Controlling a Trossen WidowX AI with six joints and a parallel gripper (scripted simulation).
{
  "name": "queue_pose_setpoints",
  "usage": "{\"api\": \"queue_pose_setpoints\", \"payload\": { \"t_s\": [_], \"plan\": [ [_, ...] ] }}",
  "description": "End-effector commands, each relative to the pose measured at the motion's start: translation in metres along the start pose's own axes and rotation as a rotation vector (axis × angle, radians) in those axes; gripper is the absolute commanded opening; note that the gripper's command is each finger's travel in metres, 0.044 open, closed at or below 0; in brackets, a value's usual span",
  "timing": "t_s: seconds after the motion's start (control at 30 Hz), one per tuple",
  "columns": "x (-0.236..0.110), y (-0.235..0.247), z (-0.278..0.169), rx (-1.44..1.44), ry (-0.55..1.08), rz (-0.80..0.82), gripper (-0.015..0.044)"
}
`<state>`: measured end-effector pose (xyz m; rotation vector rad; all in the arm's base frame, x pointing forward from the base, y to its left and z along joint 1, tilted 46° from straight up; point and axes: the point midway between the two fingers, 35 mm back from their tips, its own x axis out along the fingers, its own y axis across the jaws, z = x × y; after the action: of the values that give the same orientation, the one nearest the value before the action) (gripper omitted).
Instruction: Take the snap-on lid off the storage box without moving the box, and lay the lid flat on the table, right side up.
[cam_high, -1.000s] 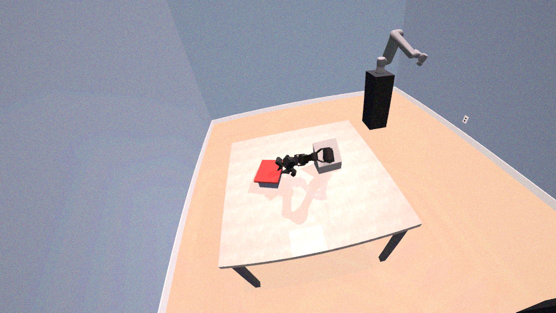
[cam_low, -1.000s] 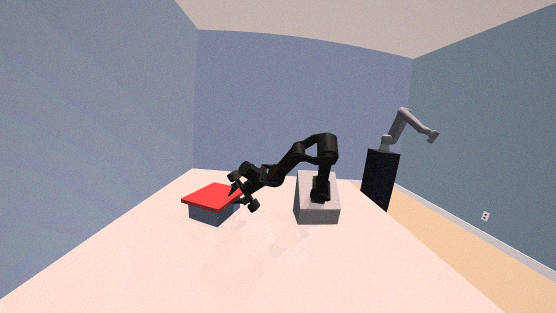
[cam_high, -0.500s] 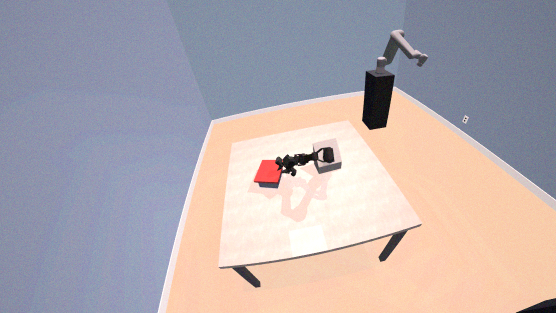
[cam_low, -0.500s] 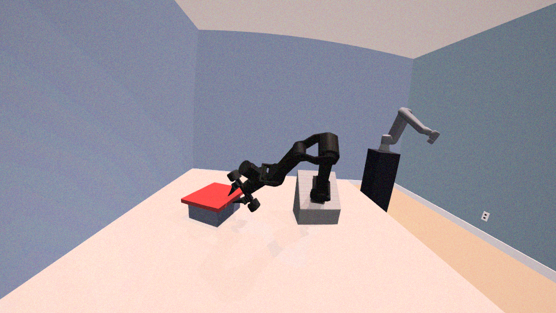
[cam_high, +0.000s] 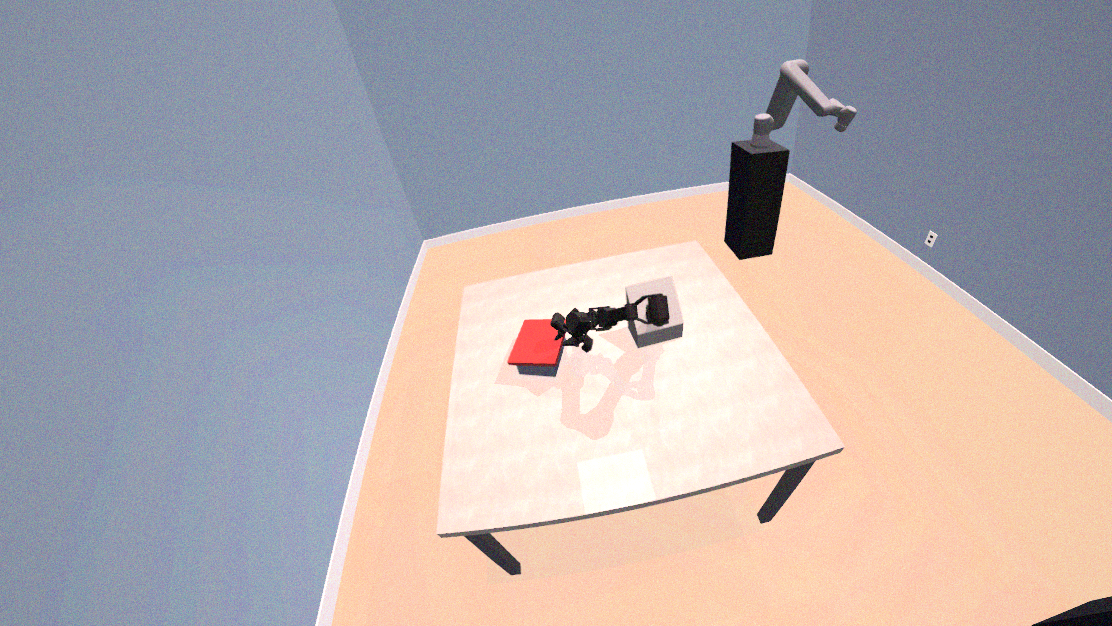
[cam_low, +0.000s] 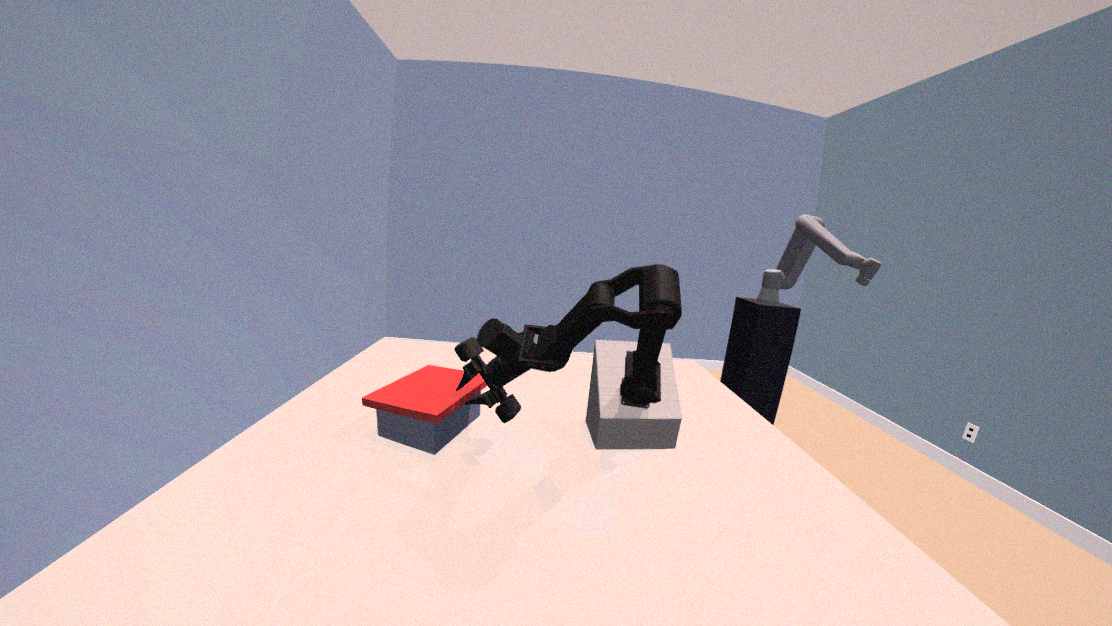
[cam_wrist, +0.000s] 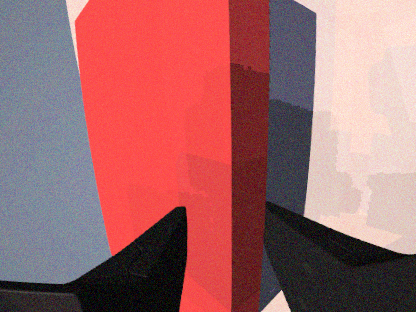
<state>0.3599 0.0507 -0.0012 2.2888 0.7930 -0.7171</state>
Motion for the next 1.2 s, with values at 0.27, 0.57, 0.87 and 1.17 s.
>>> {"api": "queue_pose_setpoints", "payload": {
  "t_s": [0.27,0.57,0.87,1.17],
  "plan": [
    [-0.0029,0.0034,0.0003,-0.002,0.001,0.002,0.0000],
    [-0.0039,0.0049,0.0004,-0.002,0.001,0.003,0.0000],
    [-0.0031,0.0048,0.0004,0.001,0.000,0.004,0.0000],
    [-0.0026,0.0052,0.0004,0.001,0.000,0.004,0.0000]
  ]
}}
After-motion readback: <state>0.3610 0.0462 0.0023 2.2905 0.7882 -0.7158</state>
